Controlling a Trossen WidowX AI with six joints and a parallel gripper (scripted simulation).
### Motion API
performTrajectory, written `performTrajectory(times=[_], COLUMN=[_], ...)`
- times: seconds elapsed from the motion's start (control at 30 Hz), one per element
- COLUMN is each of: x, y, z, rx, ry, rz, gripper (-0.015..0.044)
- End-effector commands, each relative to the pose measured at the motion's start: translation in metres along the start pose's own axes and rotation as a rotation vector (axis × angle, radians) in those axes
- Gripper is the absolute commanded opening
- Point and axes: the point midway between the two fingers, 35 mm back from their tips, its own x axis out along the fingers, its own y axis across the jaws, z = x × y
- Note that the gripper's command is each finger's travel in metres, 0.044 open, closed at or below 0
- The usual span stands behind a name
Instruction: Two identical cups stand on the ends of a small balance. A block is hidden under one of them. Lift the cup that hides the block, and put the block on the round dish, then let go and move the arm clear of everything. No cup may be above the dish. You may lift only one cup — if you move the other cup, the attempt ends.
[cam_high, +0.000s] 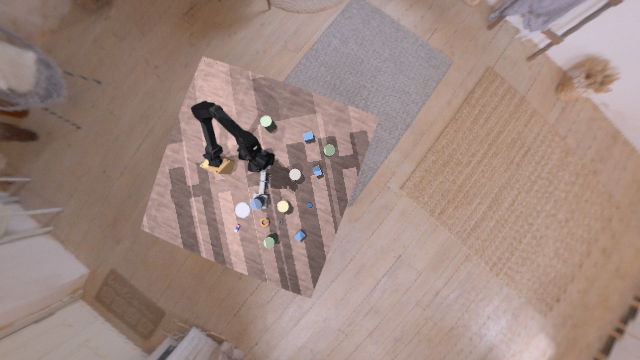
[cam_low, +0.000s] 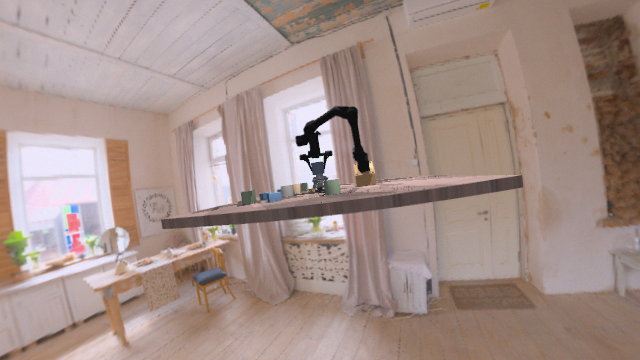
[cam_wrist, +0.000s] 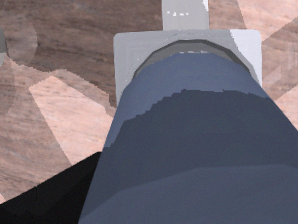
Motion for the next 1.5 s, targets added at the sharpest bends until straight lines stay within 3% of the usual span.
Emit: performTrajectory(times=[0.0,1.1,1.47], x=[-0.008,-0.051,-0.045], y=[0.002,-0.005,-0.006], z=[0.000,-0.003,-0.004], rx=[-0.006,-0.006,0.001], ry=[0.000,0.008,0.015], rz=[0.011,0.012,0.004], gripper=[0.0000,0.0000,0.0000])
